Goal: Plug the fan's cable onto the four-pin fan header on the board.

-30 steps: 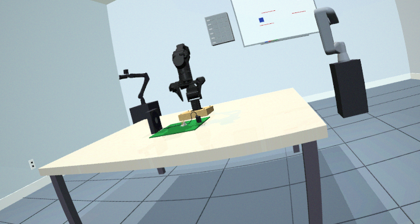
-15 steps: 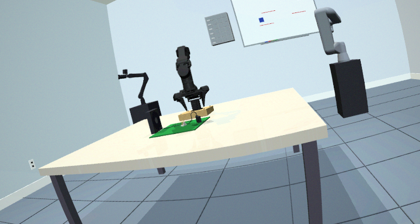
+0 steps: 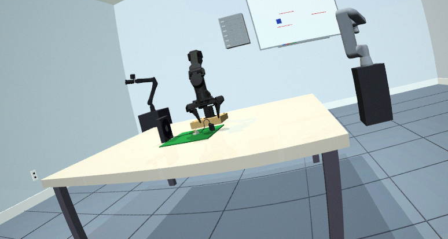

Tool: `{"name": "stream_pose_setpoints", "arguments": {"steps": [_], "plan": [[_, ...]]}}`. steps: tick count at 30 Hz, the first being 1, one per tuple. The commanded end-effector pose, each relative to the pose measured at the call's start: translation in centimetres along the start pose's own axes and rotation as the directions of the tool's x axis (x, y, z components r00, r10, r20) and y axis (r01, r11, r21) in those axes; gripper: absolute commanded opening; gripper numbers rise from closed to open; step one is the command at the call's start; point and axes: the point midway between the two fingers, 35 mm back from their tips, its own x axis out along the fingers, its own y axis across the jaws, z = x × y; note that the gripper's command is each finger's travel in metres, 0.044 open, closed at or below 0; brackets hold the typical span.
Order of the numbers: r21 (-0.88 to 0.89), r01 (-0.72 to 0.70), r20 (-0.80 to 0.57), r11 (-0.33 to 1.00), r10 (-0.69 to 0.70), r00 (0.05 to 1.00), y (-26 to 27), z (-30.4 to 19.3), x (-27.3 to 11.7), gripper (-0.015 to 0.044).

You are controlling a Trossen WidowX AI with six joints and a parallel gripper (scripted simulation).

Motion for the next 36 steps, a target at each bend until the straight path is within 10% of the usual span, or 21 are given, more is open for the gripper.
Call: {"name": "stream_pose_setpoints", "arguments": {"steps": [1, 22, 29, 36], "plan": [[0.004, -0.002, 0.016, 1.000, 0.002, 1.000, 0.0, 0.5, 0.9, 0.0440], [0.004, -0.002, 0.016, 1.000, 0.002, 1.000, 0.0, 1.1, 2.8, 0.0440], [0.001, 0.002, 0.009, 1.000, -0.002, 1.000, -0.1, 0.9, 2.6, 0.0256], [0.001, 0.002, 0.009, 1.000, -0.002, 1.000, -0.1, 0.9, 2.6, 0.0210]]}}
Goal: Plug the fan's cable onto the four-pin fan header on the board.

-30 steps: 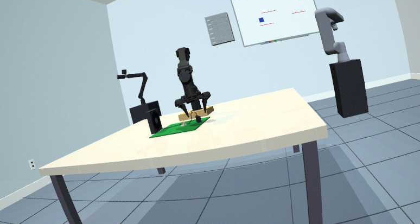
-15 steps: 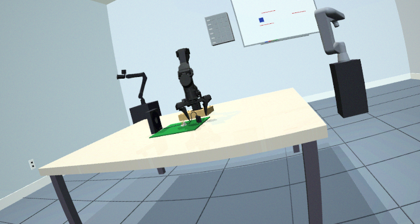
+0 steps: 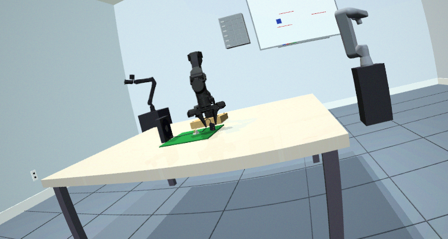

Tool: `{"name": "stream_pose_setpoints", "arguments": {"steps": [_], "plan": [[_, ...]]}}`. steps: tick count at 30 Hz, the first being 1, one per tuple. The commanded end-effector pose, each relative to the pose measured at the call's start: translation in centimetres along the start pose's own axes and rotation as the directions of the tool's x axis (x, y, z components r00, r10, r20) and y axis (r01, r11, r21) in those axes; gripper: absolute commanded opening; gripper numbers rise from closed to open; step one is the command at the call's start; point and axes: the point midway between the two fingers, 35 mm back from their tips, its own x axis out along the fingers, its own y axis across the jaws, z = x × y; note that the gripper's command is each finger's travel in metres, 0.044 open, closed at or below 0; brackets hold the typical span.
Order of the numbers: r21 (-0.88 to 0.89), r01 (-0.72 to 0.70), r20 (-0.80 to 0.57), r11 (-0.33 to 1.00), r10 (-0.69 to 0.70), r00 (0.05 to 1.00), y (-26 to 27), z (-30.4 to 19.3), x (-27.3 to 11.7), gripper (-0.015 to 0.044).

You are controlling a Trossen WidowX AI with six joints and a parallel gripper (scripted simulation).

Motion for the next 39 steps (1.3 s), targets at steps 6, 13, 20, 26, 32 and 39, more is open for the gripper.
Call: {"name": "stream_pose_setpoints", "arguments": {"steps": [6, 13, 20, 26, 32, 39], "plan": [[0.000, 0.000, -0.001, 1.000, 0.000, 1.000, 0.0, 0.0, 0.0, 0.0170], [0.000, 0.000, -0.001, 1.000, 0.000, 1.000, 0.0, 0.0, 0.0, 0.0123], [0.000, 0.000, -0.001, 1.000, 0.000, 1.000, 0.0, 0.0, -0.1, 0.0057], [0.001, -0.001, 0.000, 1.000, 0.001, 1.000, 0.1, -0.7, -1.5, 0.0000], [0.001, -0.002, 0.001, 1.000, 0.002, 1.000, 0.1, -1.3, -3.3, 0.0000], [0.002, -0.003, 0.003, 1.000, 0.003, 1.000, 0.2, -1.8, -5.4, 0.0000]]}}
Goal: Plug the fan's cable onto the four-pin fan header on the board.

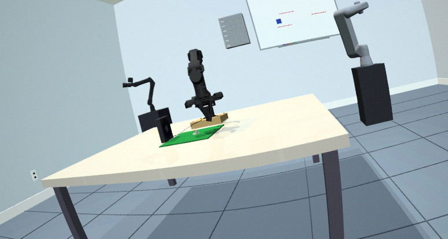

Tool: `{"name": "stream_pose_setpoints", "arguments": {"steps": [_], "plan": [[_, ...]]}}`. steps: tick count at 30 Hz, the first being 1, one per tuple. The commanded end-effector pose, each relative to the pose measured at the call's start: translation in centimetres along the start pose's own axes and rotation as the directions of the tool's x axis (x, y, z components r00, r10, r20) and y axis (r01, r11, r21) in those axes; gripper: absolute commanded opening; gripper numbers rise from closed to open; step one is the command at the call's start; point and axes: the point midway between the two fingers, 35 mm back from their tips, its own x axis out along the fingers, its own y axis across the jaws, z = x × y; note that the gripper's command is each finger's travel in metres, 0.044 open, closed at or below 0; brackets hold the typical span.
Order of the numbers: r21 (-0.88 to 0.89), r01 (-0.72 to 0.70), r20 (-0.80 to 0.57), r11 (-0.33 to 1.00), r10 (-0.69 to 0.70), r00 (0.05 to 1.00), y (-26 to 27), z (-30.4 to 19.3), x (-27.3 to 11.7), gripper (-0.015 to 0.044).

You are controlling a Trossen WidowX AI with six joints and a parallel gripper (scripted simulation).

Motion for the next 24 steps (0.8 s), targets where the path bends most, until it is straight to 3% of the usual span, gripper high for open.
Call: {"name": "stream_pose_setpoints", "arguments": {"steps": [1, 15, 24], "plan": [[0.001, -0.006, -0.008, 1.000, 0.006, 1.000, 0.1, -0.4, -1.3, 0.0000], [-0.003, -0.007, -0.004, 1.000, 0.007, 1.000, 0.0, -0.9, -5.2, 0.0000], [-0.283, -0.003, 0.039, 0.959, 0.015, 0.999, 1.6, -2.3, -5.4, 0.0000]]}}
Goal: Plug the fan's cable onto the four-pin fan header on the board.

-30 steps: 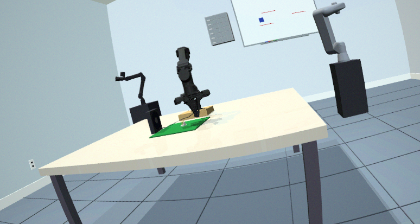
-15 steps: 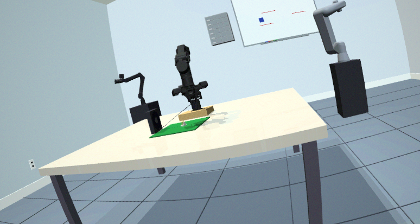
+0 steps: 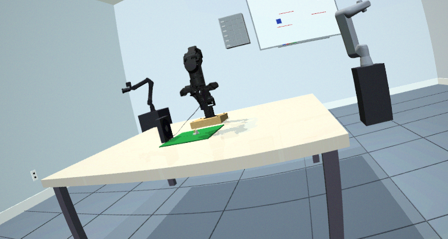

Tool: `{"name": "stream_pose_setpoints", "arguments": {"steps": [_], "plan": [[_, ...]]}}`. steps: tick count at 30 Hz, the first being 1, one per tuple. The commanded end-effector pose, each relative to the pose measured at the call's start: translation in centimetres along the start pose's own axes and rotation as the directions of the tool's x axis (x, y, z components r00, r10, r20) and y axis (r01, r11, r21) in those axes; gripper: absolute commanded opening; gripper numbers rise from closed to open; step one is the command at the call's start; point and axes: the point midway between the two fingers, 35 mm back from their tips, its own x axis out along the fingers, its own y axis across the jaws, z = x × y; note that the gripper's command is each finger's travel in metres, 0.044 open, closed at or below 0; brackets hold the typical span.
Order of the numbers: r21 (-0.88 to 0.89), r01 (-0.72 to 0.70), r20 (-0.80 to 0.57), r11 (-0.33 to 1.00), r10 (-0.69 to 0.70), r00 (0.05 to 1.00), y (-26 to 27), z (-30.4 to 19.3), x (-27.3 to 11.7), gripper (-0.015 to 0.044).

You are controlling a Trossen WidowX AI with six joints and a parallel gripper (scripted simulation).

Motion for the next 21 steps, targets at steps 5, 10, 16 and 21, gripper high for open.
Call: {"name": "stream_pose_setpoints", "arguments": {"steps": [5, 10, 16, 21], "plan": [[-0.241, 0.011, 0.043, 0.970, -0.001, 0.999, 1.8, -0.8, 0.0, 0.0000], [-0.402, 0.032, 0.068, 0.915, -0.004, 0.998, 3.0, -1.2, 0.0, 0.0000], [-0.577, 0.066, 0.099, 0.814, -0.010, 0.995, 4.4, -1.7, 0.1, 0.0000], [-0.705, 0.099, 0.125, 0.703, -0.015, 0.992, 5.6, -2.0, 0.2, 0.0000]]}}
